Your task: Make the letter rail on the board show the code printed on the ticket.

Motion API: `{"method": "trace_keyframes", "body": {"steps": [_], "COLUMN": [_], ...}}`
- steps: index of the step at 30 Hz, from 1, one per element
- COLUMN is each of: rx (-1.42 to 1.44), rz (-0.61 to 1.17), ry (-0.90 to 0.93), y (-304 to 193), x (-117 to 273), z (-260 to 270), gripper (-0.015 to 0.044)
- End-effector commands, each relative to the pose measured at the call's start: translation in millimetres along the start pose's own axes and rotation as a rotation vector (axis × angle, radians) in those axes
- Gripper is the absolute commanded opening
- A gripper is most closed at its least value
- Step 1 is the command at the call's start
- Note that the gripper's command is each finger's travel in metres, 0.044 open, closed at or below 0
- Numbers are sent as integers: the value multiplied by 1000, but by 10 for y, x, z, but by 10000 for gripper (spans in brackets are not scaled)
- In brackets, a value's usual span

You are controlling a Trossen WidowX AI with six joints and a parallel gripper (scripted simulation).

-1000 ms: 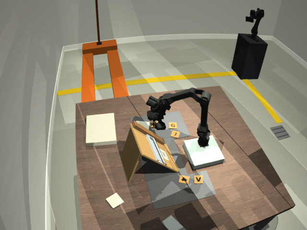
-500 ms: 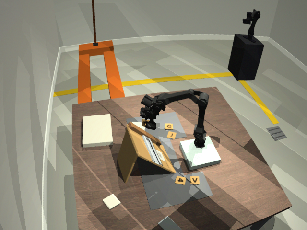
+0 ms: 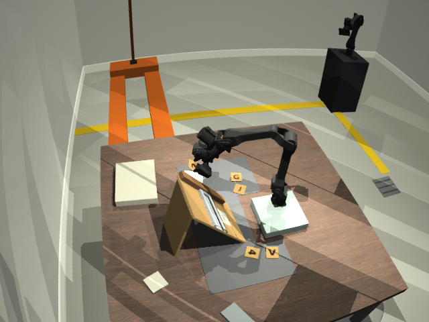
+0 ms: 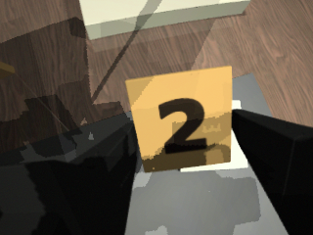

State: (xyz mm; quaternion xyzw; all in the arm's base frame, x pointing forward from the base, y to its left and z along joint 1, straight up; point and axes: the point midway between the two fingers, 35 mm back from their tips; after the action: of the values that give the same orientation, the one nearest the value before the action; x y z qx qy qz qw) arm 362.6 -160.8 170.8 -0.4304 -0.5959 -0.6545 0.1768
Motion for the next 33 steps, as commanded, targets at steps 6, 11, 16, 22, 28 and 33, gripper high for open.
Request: {"method": "trace_keyframes", "body": {"steps": [6,11,16,22,28,33], "rx": [51,107,114,100,61,48], "rz": [-175,-272,-320,-348,-319,-300], "ry": [45,74,126,203,269,292], "y": [427,634,709,740,626,550], "x": [383,646,870,1074,1150,1175], "z": [344,593,757,1050,1343,1479], "gripper": [0,0,0,0,0,0]}}
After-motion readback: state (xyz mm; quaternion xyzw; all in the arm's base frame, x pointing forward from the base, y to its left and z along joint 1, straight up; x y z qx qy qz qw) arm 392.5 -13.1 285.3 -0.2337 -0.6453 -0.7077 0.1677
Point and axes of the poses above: the point midway between the two fingers, 35 mm back from their tips, its own x axis back along the fingers, its own z axis across the jaws, y = z × x, and after that the axes turned 12 degrees about -x, right-handed
